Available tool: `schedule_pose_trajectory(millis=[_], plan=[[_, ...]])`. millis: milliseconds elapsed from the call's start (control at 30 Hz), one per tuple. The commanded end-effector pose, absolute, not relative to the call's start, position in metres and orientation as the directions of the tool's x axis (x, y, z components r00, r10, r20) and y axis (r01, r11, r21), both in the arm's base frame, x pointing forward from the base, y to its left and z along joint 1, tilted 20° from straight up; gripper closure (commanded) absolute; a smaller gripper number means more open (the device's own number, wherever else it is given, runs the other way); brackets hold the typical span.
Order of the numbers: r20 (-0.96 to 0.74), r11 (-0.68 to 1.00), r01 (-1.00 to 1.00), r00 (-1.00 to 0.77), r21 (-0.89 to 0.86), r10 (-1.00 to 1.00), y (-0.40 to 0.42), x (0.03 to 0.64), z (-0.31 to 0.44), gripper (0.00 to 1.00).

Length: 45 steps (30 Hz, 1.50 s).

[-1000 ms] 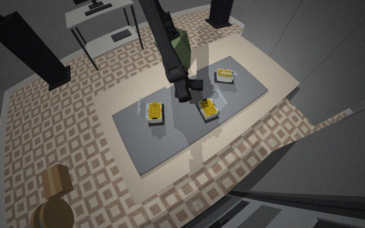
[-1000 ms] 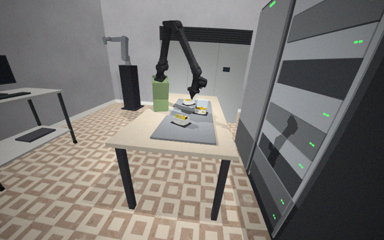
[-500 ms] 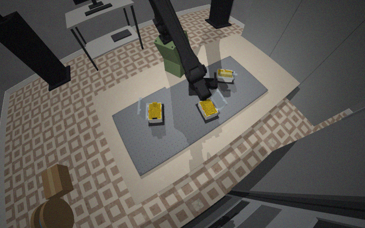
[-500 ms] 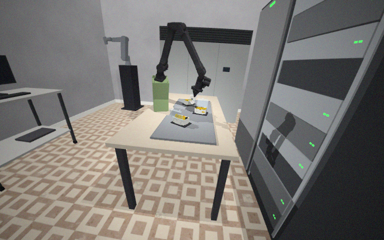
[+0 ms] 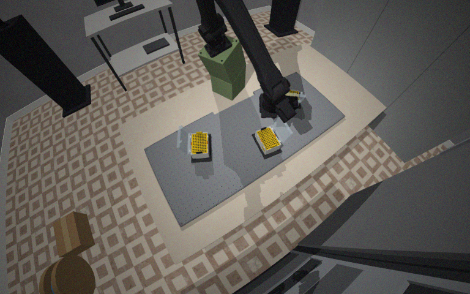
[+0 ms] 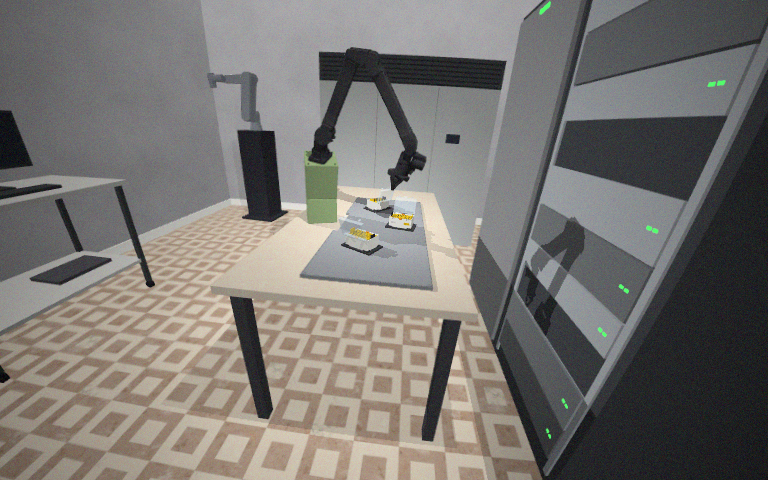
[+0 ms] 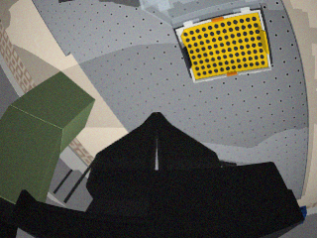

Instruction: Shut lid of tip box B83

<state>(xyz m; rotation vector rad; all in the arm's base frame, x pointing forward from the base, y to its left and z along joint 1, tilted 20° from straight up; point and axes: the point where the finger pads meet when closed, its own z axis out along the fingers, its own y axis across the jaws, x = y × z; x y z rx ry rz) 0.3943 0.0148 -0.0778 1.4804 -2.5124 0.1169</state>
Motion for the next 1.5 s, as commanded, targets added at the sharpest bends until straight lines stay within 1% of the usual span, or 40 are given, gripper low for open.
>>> schedule_pose_trajectory(millis=[0,100,167,333,400,567,633,833,900,1067,1133,1367,1467], plan=[[0.24,0.518,-0.854,-0.493,0.049,-0.836,0.029,0.402,-0.081,1.0],[0.24,0.518,-0.854,-0.493,0.049,-0.836,0.044,0.402,-0.084,1.0],[0.286,0.509,-0.859,-0.475,0.053,-0.832,0.052,0.4,-0.087,1.0],[0.281,0.51,-0.858,-0.476,0.057,-0.833,0.078,0.397,-0.093,1.0],[0.328,0.5,-0.864,-0.458,0.055,-0.827,0.087,0.395,-0.095,1.0],[0.323,0.501,-0.863,-0.459,0.059,-0.828,0.103,0.391,-0.099,1.0],[0.371,0.49,-0.87,-0.44,0.05,-0.818,0.111,0.389,-0.101,1.0],[0.367,0.492,-0.869,-0.441,0.055,-0.819,0.141,0.38,-0.108,1.0],[0.414,0.479,-0.877,-0.422,0.038,-0.806,0.149,0.376,-0.11,1.0],[0.41,0.495,-0.868,-0.436,0.043,-0.801,0.158,0.372,-0.114,1.0],[0.457,0.465,-0.885,-0.406,0.02,-0.792,0.172,0.366,-0.116,1.0],[0.453,0.467,-0.884,-0.407,0.025,-0.793,0.204,0.349,-0.125,1.0],[0.497,0.448,-0.894,-0.391,-0.004,-0.775,0.216,0.342,-0.128,1.0]])
